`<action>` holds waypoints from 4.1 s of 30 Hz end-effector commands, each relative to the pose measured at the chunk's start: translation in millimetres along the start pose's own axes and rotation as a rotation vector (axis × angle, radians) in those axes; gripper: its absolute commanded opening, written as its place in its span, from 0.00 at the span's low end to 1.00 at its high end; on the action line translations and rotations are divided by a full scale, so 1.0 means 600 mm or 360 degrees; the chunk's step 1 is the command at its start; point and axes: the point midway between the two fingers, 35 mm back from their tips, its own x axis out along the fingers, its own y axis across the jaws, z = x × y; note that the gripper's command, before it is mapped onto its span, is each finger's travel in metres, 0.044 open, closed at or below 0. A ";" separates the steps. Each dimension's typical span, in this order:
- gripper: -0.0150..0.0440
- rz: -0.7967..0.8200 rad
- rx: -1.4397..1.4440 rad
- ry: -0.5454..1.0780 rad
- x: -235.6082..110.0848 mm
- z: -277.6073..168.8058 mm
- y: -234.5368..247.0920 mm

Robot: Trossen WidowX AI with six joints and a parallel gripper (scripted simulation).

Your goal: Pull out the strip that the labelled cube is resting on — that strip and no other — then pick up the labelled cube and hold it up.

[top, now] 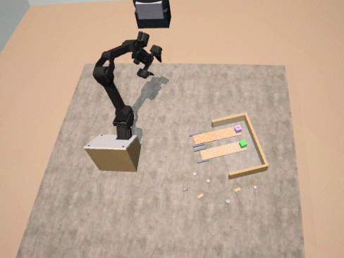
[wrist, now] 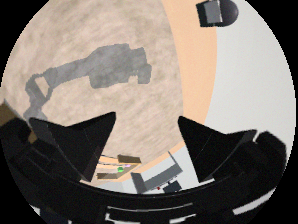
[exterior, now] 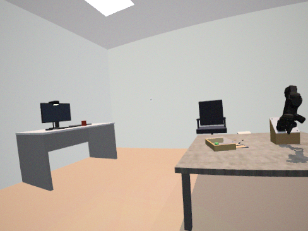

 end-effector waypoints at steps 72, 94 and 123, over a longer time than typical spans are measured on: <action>0.25 0.0593 0.3602 0.0678 0.130 -0.625 0.322; 0.25 0.0593 0.3601 0.0679 0.164 -0.626 0.338; 0.25 0.0594 0.3603 0.0673 0.234 -0.617 0.372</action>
